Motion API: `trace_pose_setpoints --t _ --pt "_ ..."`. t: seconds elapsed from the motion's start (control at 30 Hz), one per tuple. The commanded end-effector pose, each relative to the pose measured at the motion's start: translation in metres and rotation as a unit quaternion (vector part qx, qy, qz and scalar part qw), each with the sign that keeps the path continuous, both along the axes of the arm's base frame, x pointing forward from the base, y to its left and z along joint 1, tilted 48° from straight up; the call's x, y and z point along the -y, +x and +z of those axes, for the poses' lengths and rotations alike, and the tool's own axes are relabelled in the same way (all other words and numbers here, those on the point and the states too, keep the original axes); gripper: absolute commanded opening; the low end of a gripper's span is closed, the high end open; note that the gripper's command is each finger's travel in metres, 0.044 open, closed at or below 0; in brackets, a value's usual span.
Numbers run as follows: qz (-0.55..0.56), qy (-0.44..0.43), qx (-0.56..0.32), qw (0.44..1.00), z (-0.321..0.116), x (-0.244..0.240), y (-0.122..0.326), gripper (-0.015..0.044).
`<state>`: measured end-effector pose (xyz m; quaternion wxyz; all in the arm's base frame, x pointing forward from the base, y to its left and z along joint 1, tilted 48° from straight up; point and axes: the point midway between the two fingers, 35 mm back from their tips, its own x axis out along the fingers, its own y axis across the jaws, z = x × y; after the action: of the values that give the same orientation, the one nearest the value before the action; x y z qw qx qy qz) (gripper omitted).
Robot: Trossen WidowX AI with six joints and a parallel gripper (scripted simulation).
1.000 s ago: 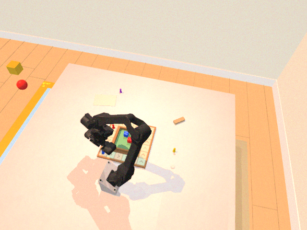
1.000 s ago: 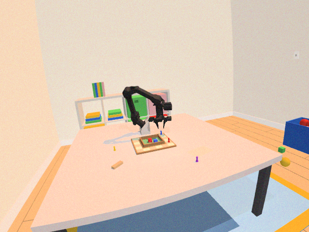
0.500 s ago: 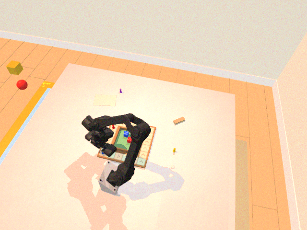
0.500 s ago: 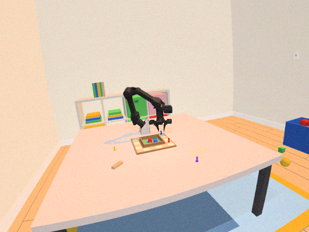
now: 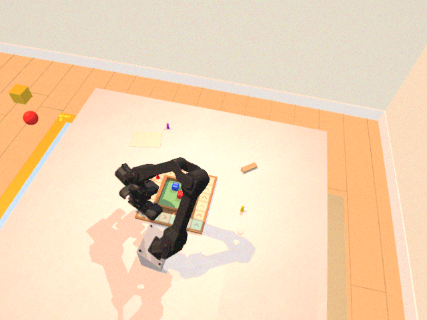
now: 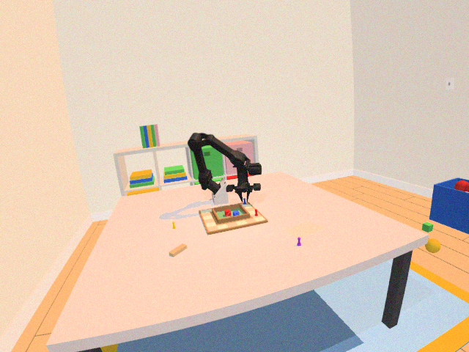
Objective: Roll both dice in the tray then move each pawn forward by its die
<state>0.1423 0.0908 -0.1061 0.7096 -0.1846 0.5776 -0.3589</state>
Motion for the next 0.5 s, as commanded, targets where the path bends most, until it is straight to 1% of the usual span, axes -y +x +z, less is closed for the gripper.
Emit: trace_pose_setpoints --t 0.0,0.27,0.37,0.47 --pt "0.003 -0.002 -0.001 1.0 0.0 0.001 0.0 0.0055" --pt "0.003 -0.002 -0.001 1.0 0.0 0.001 0.0 0.0002" --pt "0.003 -0.001 -0.001 1.0 0.0 0.0 0.0 0.0" --pt "0.004 -0.001 -0.002 1.0 0.008 -0.011 0.001 0.0"
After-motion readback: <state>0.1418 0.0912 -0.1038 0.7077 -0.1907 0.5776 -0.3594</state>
